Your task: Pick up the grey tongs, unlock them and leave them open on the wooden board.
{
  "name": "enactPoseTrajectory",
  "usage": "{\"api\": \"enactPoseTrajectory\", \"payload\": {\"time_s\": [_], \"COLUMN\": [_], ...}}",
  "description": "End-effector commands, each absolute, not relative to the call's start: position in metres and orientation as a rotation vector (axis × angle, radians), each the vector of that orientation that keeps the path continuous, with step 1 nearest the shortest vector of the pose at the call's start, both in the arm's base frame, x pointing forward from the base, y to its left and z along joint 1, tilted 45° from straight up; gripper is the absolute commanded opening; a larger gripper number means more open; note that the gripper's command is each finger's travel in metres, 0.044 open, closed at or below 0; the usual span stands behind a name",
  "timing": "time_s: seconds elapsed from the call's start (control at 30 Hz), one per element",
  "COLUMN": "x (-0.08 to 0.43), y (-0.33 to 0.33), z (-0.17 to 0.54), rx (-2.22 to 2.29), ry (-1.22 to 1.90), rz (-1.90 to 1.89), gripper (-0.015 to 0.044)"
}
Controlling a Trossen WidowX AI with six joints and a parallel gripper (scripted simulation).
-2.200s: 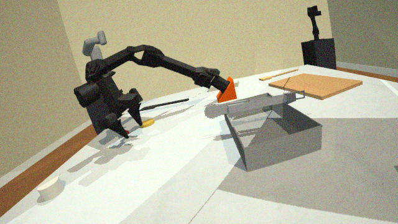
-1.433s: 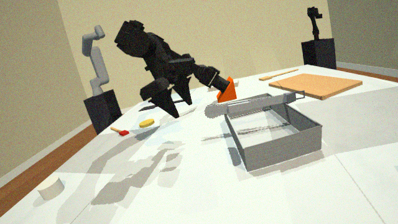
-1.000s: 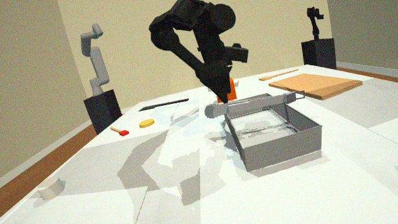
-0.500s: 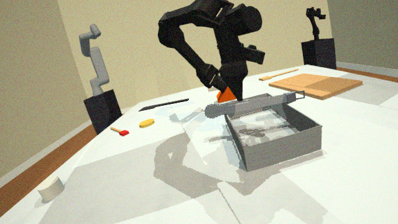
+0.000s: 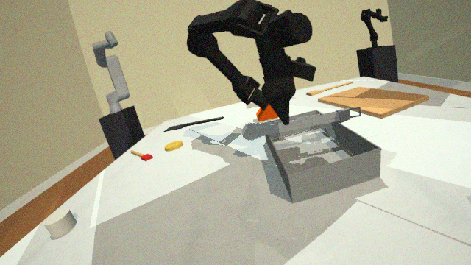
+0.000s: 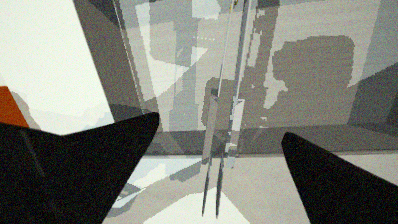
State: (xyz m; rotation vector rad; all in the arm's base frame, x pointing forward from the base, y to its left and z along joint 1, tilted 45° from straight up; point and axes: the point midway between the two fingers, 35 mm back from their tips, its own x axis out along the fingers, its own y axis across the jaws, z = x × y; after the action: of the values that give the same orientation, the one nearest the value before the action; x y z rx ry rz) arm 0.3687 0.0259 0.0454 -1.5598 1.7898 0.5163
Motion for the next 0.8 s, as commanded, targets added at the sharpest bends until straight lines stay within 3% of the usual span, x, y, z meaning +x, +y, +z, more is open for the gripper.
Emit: {"api": "enactPoseTrajectory", "payload": {"time_s": [0.0, 0.77], "x": [0.368, 0.366], "y": [0.019, -0.007], "z": [0.039, 0.013], "rx": [-1.567, -1.568], "ry": [1.796, 1.797], "rz": [0.52, 0.519], "gripper": [0.044, 0.044]}}
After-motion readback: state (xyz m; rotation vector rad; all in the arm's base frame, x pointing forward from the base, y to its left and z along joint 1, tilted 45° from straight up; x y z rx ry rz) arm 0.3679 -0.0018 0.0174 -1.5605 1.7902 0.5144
